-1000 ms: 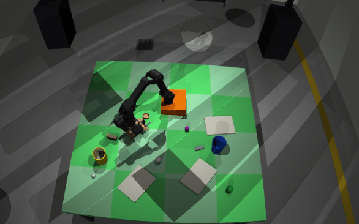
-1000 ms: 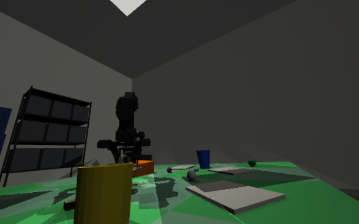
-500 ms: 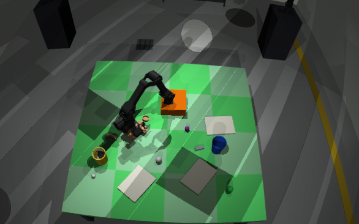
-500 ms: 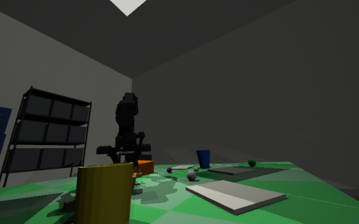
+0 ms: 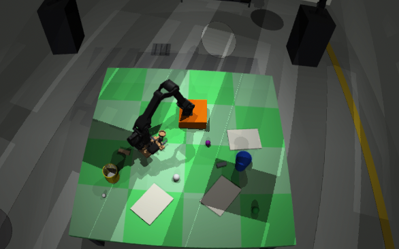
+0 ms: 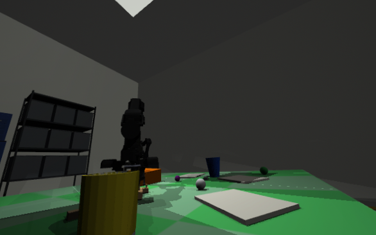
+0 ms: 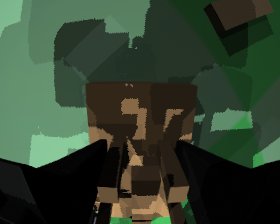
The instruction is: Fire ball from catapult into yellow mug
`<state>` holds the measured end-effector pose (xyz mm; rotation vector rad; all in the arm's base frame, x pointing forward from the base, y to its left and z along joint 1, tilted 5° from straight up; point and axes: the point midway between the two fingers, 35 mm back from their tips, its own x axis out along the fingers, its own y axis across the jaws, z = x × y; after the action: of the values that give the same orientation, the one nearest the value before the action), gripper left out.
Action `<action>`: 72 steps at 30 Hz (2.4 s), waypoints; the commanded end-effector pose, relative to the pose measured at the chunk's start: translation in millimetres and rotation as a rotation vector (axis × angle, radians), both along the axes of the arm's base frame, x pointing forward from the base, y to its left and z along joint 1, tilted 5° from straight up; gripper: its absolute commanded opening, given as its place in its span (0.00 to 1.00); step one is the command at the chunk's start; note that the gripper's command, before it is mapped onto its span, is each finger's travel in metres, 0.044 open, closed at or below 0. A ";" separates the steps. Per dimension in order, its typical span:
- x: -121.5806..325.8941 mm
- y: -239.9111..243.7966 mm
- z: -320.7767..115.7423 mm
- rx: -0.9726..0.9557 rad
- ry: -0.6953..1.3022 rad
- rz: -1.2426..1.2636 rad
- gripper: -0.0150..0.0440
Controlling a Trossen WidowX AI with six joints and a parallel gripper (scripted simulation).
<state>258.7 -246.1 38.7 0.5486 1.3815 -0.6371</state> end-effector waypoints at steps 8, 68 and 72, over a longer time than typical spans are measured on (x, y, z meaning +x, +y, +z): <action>0.3 -0.3 0.7 -0.002 -0.001 0.000 0.43; -2.2 2.5 11.7 -0.002 -0.001 0.008 1.00; -2.0 2.1 5.2 -0.002 -0.001 0.008 1.00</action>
<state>258.5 -245.6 51.3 0.5412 1.3694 -0.6379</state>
